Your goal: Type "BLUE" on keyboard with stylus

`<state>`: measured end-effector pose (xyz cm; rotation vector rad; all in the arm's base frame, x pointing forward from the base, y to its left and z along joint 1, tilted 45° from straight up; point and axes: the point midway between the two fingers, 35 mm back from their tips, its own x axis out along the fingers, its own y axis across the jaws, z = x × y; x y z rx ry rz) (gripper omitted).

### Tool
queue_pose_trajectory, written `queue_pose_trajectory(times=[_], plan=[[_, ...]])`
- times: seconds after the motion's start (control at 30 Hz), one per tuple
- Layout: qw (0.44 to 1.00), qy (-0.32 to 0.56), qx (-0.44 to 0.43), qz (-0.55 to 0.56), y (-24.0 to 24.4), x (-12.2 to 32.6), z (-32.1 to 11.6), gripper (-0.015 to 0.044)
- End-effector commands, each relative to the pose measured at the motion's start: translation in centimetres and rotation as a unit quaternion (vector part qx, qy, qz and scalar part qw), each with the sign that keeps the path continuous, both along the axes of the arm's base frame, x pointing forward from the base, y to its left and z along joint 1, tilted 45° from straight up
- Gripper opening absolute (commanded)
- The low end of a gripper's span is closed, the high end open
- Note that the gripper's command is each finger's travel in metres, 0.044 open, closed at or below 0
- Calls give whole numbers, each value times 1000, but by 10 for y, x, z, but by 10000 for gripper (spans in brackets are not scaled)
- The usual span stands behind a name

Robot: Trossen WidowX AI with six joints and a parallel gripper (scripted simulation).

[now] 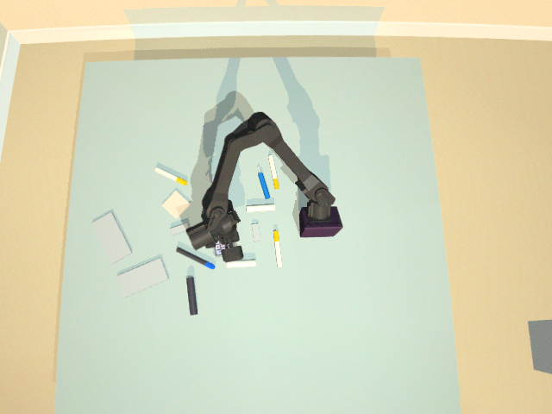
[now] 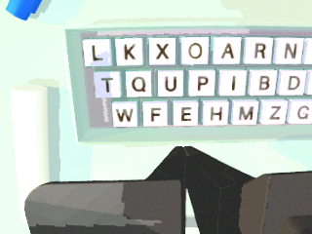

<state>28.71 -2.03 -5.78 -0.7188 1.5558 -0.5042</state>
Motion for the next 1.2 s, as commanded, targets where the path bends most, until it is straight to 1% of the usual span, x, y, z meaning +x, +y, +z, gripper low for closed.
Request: queue_pose_trajectory(times=[0.0, 0.2, 0.33, 0.4, 0.7, 0.83, 0.97, 1.17], plan=[[1000, -9, 1, -8, 1, 2, -1, 0], [1000, -9, 1, -8, 3, 2, 1, 0], [1000, -9, 3, -8, 37, 4, 34, 0], [1000, -9, 3, -8, 43, 3, 42, 0], [1000, -12, 2, -2, 42, 5, 39, 0], [1000, -12, 2, -3, 42, 5, 39, 105], [1000, -12, 2, -3, 42, 5, 39, 0], [1000, -12, 2, -3, 42, 5, 39, 0]])
